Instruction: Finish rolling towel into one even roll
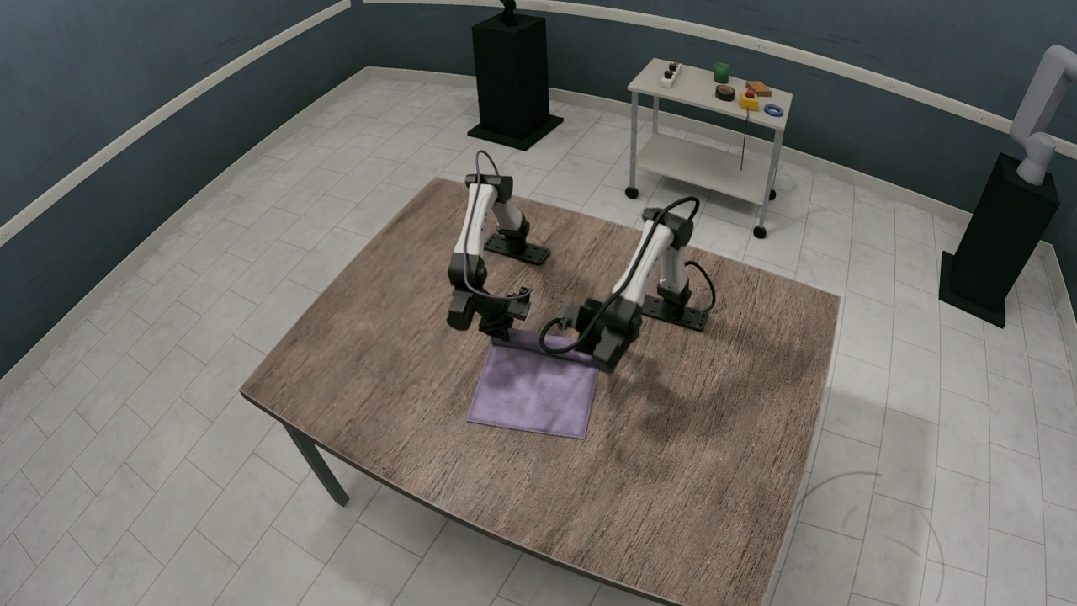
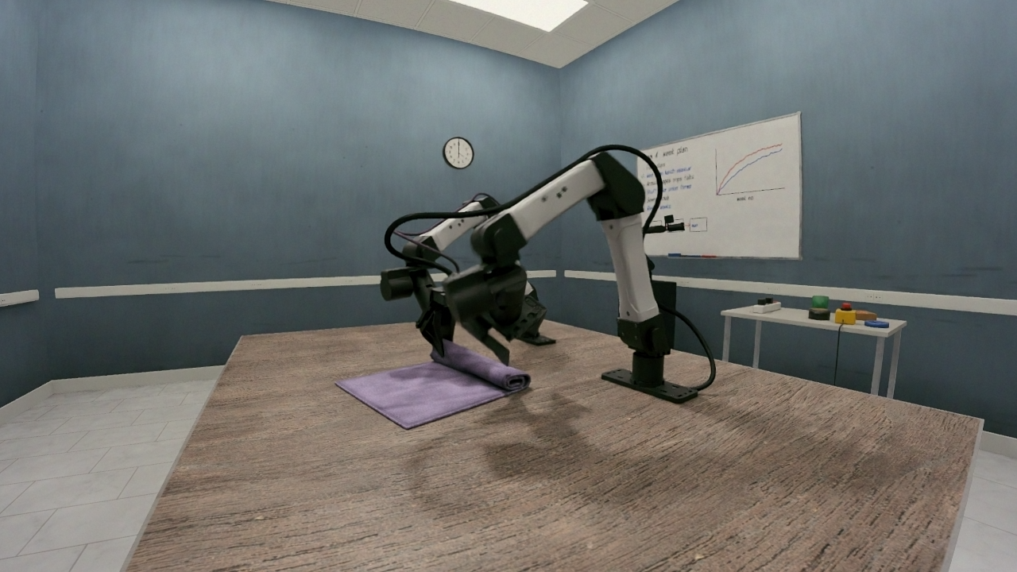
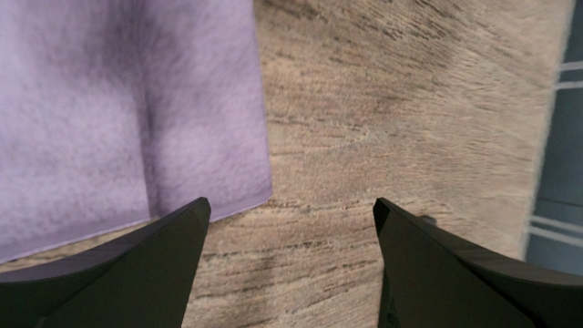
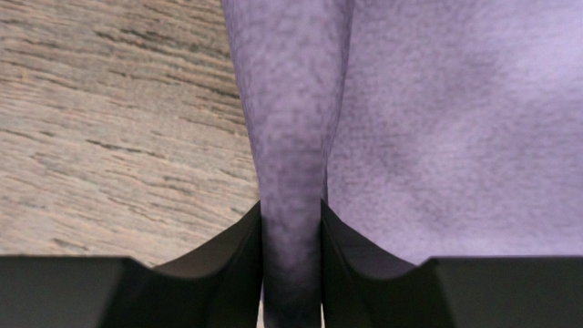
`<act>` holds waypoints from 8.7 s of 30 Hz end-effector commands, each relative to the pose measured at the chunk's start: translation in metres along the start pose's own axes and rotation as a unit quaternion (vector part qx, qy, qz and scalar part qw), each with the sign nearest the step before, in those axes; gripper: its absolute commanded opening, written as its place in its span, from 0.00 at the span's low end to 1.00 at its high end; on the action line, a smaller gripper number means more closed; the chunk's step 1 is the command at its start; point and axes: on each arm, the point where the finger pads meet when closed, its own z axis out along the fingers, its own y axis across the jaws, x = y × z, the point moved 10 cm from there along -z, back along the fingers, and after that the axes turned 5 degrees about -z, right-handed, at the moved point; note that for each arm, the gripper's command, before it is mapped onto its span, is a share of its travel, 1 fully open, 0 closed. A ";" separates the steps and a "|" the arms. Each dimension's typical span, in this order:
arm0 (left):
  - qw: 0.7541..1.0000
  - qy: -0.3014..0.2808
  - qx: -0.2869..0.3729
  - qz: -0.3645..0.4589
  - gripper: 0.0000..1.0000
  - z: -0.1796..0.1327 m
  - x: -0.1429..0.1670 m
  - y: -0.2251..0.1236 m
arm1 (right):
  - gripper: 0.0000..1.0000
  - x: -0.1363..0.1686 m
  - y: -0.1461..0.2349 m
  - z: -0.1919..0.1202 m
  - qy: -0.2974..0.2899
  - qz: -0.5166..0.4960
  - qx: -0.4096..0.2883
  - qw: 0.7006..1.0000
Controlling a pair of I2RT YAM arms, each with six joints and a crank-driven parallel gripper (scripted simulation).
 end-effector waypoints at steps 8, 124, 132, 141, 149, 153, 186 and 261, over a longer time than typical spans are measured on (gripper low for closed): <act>0.964 -0.020 -0.219 0.150 0.93 0.022 -0.003 -0.043 | 0.24 0.007 -0.007 0.004 -0.016 0.127 -0.160 0.979; 0.895 -0.024 -0.329 0.301 0.32 0.067 0.005 -0.002 | 0.85 0.006 -0.011 0.003 -0.018 0.142 -0.179 0.973; 0.913 -0.021 -0.300 0.277 0.32 0.063 0.001 0.001 | 0.85 0.009 -0.022 -0.030 -0.018 0.142 -0.179 0.973; 0.942 -0.015 -0.246 0.230 0.32 0.056 -0.006 0.008 | 0.85 0.012 -0.034 -0.060 -0.018 0.142 -0.179 0.973; 0.974 -0.007 -0.161 0.157 0.32 0.048 -0.015 0.021 | 0.87 0.007 -0.026 -0.062 -0.015 0.119 -0.146 0.982; 0.981 -0.005 -0.138 0.138 0.32 0.046 -0.017 0.025 | 0.88 0.003 -0.021 -0.062 -0.013 0.103 -0.123 0.987; 0.994 0.016 0.088 -0.057 0.32 0.041 -0.026 0.067 | 0.98 -0.031 0.059 -0.036 0.010 -0.127 0.204 0.971; 0.994 0.016 0.088 -0.057 0.32 0.047 -0.021 0.073 | 0.36 0.010 0.016 0.004 0.008 -0.139 0.194 0.971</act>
